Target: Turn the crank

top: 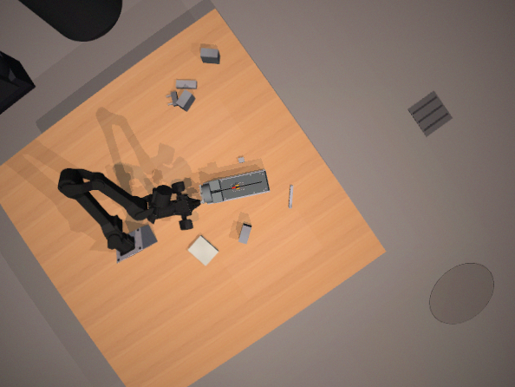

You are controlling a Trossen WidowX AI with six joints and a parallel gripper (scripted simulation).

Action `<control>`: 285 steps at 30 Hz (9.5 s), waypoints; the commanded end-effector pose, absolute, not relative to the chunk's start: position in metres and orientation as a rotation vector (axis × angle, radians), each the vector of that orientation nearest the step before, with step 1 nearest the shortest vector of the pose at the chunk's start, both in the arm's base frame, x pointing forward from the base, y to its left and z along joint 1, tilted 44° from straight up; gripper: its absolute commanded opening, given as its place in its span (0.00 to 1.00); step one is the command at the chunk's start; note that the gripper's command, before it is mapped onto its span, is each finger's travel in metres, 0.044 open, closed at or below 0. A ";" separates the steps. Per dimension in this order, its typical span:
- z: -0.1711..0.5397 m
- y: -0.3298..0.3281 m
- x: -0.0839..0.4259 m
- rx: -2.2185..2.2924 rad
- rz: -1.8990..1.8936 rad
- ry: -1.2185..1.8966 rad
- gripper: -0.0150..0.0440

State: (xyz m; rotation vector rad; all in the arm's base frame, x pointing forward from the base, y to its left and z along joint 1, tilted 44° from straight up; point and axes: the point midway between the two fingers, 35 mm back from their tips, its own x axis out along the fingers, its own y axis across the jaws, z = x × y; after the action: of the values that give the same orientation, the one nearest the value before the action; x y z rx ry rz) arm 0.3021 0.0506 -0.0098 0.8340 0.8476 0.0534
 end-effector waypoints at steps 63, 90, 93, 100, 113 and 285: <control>0.043 0.011 0.305 0.830 0.050 0.844 1.00; 0.082 -0.047 0.383 0.790 0.164 0.802 1.00; 0.079 -0.050 0.397 0.782 0.188 0.793 1.00; 0.067 -0.058 0.430 0.762 0.241 0.772 1.00; 0.017 -0.017 0.442 0.757 0.261 0.764 1.00; 0.034 0.060 0.313 0.835 0.052 0.841 0.25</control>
State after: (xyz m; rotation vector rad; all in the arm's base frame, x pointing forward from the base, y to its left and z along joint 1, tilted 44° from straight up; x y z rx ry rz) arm 0.3108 0.0543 0.0280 0.8323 0.8504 0.0273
